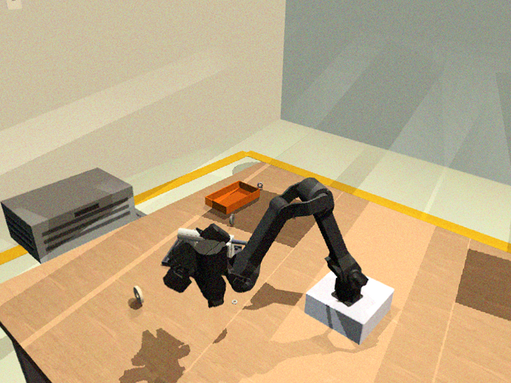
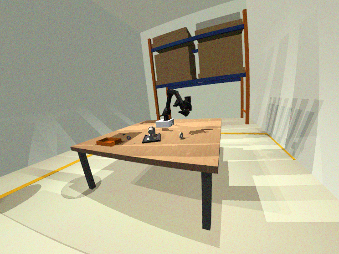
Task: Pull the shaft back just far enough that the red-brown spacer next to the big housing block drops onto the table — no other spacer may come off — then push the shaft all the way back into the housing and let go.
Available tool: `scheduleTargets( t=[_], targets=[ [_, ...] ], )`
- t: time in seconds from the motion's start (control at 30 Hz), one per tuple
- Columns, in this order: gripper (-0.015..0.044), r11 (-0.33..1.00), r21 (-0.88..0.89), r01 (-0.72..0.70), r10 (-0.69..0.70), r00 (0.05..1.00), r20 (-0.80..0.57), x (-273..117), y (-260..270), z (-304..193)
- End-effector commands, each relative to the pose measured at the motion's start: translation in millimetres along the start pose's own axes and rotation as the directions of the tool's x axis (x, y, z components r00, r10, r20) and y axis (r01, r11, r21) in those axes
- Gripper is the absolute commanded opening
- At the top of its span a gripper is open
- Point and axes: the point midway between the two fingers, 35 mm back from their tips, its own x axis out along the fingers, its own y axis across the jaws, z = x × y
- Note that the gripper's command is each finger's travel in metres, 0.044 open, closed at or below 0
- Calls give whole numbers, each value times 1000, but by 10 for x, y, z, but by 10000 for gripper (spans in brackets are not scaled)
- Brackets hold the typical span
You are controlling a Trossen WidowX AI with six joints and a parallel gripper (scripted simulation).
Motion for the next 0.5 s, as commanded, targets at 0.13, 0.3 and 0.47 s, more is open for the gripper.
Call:
scheduleTargets(
  t=[0.13,0.3,0.47],
  targets=[
    [440,989,139,-42,39,999,26,248,-11,5],
    [440,873,460,-164,157,986,52,786,-49,-91],
    [440,618,755,-222,303,952,32,1230,-115,-337]
  ],
)
